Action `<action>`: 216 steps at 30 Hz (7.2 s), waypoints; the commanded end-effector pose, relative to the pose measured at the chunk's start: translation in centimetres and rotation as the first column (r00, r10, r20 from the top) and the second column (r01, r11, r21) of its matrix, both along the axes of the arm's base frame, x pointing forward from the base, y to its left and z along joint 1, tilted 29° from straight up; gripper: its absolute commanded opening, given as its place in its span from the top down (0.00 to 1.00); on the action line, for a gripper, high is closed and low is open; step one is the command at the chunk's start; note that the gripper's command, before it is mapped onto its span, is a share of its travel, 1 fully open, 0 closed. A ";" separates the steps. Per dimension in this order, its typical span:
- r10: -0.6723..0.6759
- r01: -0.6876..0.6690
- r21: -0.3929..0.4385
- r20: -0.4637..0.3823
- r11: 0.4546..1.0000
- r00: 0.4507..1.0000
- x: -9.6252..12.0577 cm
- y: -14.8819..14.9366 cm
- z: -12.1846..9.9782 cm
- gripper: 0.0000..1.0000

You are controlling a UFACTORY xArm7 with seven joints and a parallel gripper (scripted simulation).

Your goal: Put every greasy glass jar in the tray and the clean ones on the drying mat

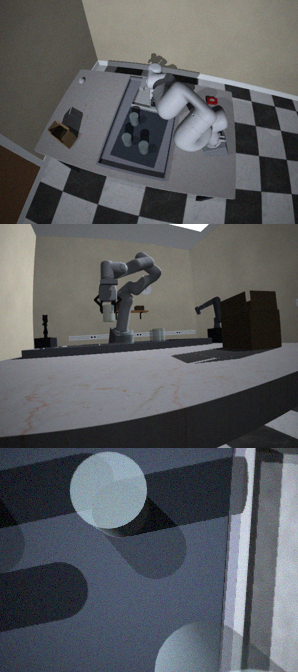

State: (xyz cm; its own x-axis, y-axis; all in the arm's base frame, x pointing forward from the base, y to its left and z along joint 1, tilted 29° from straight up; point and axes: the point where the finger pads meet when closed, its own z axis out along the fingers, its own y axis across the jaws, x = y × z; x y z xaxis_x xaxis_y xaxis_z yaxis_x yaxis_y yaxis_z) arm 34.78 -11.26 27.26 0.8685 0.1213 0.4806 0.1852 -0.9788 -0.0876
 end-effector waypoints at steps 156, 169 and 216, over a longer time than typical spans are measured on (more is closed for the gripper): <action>0.000 0.000 -0.001 0.002 1.000 1.000 12.9 -12.8 -12.0 0.00; 0.000 0.000 -0.001 0.002 1.000 1.000 12.2 -13.1 -10.7 0.00; 0.000 0.000 -0.001 0.002 1.000 1.000 9.0 -9.8 -2.0 0.00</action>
